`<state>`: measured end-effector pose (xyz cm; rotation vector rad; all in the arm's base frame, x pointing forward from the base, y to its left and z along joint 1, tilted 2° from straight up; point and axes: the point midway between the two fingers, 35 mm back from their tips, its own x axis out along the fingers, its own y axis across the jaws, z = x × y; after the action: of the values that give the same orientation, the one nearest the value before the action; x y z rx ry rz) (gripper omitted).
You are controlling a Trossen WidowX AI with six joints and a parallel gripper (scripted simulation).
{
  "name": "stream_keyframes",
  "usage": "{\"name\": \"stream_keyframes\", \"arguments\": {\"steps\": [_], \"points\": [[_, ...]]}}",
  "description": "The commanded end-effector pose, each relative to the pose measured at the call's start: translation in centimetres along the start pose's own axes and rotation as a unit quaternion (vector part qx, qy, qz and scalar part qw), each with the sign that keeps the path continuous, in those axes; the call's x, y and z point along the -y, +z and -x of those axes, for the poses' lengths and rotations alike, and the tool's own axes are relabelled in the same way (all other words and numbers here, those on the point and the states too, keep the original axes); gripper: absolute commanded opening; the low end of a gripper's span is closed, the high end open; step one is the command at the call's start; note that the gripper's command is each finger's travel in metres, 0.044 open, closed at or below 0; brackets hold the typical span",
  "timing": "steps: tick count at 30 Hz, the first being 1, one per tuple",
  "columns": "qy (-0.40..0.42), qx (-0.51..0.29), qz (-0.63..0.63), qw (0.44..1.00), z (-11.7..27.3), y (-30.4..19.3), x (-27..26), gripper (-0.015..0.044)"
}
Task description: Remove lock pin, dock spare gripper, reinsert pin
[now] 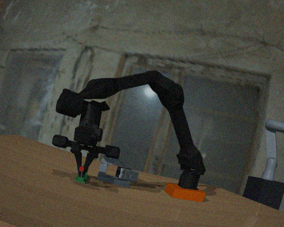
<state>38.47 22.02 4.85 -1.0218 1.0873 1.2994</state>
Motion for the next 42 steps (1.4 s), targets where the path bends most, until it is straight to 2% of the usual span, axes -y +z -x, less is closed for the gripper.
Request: {"name": "stream_keyframes", "arguments": {"steps": [1,9,42], "points": [[-0.001,0.000,-0.002,1.000,0.0,0.0,0.0,0.0000],[0.000,0.000,0.000,1.000,0.0,0.0,0.0,0.0200],[0.028,-0.015,-0.006,0.999,6.3,0.6,-1.5,0.0200]]}}
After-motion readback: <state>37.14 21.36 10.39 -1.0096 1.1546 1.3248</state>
